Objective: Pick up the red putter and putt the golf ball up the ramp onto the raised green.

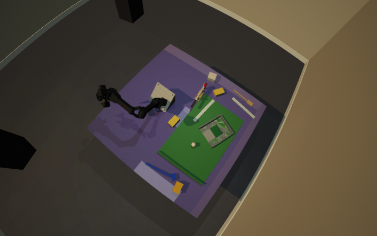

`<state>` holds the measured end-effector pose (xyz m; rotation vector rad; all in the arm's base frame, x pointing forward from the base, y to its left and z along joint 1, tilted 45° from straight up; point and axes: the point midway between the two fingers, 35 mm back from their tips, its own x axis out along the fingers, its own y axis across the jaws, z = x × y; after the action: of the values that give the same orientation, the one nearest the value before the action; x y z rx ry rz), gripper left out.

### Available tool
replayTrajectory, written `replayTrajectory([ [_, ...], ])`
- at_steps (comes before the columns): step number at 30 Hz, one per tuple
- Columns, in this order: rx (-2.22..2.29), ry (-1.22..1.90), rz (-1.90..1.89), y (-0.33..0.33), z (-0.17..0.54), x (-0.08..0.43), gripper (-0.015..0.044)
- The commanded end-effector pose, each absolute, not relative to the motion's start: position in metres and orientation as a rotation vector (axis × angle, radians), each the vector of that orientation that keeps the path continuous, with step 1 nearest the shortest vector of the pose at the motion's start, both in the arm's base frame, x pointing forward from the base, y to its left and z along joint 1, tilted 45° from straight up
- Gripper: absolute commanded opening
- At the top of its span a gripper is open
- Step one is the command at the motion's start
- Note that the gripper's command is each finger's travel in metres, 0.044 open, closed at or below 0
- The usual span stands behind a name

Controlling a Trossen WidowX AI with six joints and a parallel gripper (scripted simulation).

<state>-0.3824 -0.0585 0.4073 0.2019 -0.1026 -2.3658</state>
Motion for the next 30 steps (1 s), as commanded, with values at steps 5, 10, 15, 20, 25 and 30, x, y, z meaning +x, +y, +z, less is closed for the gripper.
replayTrajectory([
  [5,0.285,-0.128,-2.522,-0.006,0.383,-0.401,0.0440],
  [10,0.422,-0.174,-2.735,0.073,0.346,-0.411,0.0440],
  [15,0.484,-0.211,-2.883,0.130,0.324,-0.396,0.0440],
  [20,0.653,-0.277,-3.048,0.199,0.287,-0.378,0.0440],
  [25,0.838,-0.334,-3.220,0.268,0.249,-0.340,0.0440],
  [30,1.084,-0.457,-3.327,0.326,0.208,-0.289,0.0440],
])
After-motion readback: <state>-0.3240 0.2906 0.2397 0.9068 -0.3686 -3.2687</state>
